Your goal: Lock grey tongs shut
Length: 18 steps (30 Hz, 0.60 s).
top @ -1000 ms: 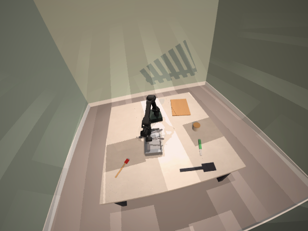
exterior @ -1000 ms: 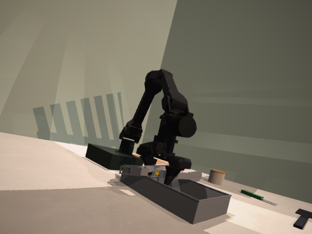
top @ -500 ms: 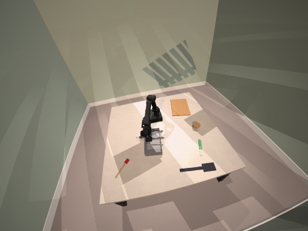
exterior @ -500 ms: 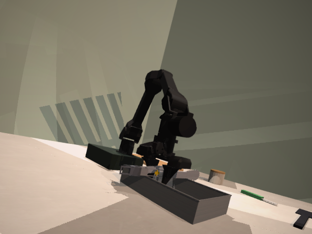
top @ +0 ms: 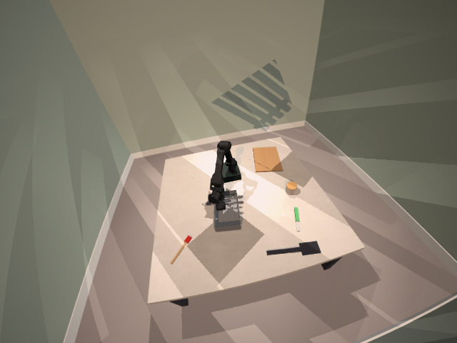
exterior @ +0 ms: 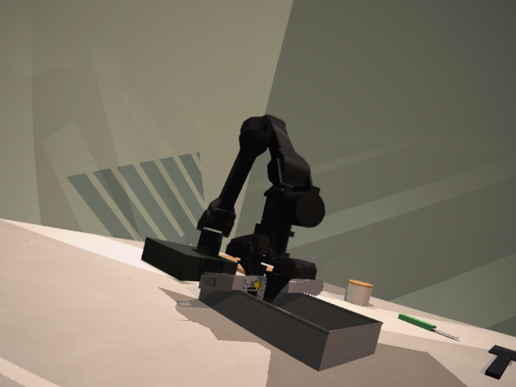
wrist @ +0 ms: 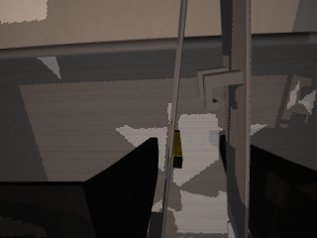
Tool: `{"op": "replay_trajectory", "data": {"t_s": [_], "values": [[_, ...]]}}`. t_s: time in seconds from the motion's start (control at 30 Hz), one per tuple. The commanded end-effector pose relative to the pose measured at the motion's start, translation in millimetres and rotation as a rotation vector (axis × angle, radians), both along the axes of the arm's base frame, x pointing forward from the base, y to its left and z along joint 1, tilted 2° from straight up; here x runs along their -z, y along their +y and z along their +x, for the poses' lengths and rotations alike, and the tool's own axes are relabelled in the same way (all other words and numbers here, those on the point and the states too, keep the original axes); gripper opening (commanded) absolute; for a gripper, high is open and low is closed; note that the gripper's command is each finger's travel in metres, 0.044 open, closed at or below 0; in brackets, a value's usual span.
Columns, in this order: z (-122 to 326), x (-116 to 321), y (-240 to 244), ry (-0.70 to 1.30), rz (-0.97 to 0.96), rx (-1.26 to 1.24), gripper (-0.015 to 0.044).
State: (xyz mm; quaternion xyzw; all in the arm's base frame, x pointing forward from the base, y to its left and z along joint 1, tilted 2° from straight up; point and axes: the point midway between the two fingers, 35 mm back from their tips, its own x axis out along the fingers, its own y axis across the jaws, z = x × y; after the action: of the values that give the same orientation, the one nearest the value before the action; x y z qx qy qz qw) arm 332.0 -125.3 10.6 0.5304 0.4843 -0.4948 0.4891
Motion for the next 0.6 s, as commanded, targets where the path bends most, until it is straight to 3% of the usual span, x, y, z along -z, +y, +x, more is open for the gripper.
{"op": "replay_trajectory", "data": {"t_s": [0.0, 0.57], "values": [[0.0, -0.1, 0.0, 0.0, 0.0, 0.0, 0.0147], [0.0, -0.1, 0.0, 0.0, 0.0, 0.0, 0.0034]]}}
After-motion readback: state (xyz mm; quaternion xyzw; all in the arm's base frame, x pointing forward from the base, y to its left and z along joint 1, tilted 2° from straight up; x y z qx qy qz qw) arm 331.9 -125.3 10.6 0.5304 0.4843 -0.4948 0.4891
